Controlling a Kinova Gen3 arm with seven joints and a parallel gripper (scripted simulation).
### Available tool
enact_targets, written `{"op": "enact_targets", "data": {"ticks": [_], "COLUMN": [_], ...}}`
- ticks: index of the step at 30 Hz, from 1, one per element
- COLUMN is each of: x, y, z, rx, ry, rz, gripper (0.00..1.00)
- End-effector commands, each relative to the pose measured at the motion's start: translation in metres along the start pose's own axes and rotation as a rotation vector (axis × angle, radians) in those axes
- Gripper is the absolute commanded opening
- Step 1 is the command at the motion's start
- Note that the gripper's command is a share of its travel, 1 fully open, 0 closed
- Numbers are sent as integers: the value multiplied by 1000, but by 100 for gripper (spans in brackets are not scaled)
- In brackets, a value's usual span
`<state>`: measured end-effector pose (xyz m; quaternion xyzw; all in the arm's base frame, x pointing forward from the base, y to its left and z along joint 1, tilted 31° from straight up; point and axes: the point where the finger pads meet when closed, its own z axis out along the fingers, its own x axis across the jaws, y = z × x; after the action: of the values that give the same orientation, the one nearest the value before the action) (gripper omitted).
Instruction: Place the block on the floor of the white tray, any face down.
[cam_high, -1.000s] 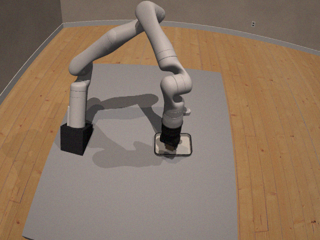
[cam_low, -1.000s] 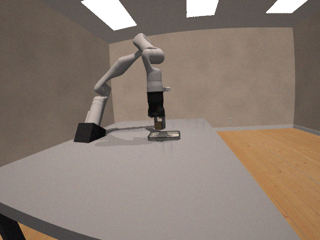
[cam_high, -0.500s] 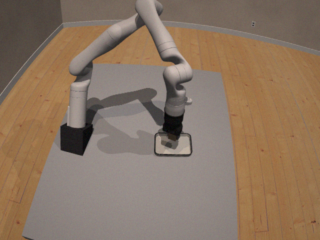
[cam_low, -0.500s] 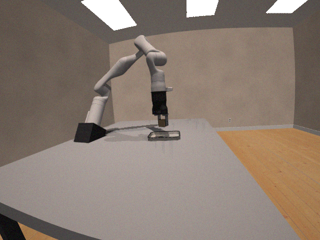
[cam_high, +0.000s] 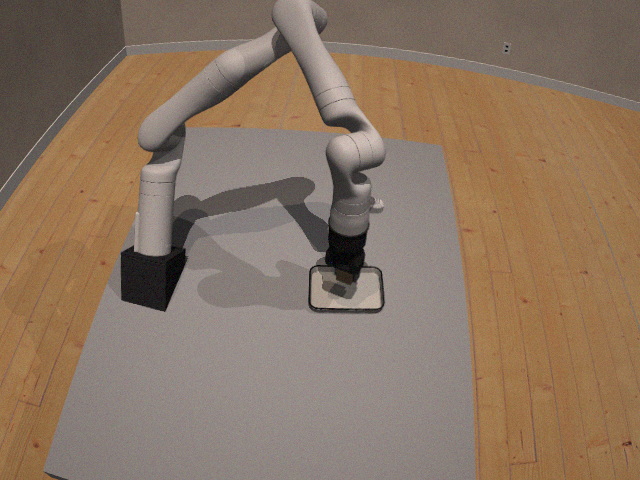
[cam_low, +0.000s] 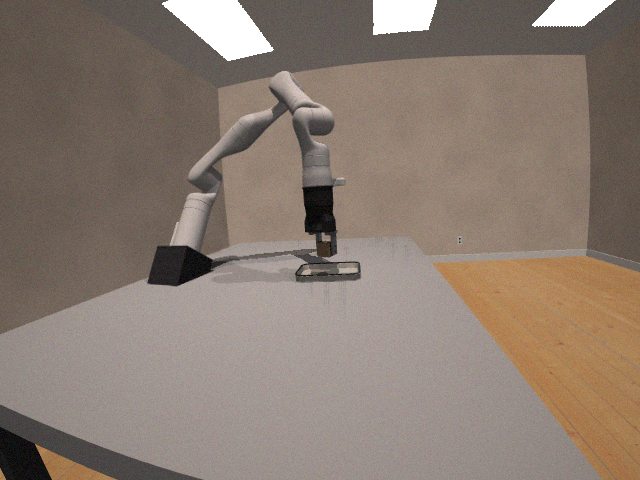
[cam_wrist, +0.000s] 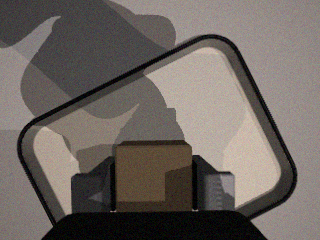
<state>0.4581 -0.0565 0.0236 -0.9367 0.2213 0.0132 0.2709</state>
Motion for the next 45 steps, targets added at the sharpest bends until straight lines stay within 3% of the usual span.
{"op": "enact_targets", "data": {"ticks": [1,15,45], "x": [1,3,3], "y": [0,-1,-2], "z": [4,41,47], "rx": [0,0,0], "ry": [3,3,3], "rz": [0,0,0], "gripper": [0,0,0]}}
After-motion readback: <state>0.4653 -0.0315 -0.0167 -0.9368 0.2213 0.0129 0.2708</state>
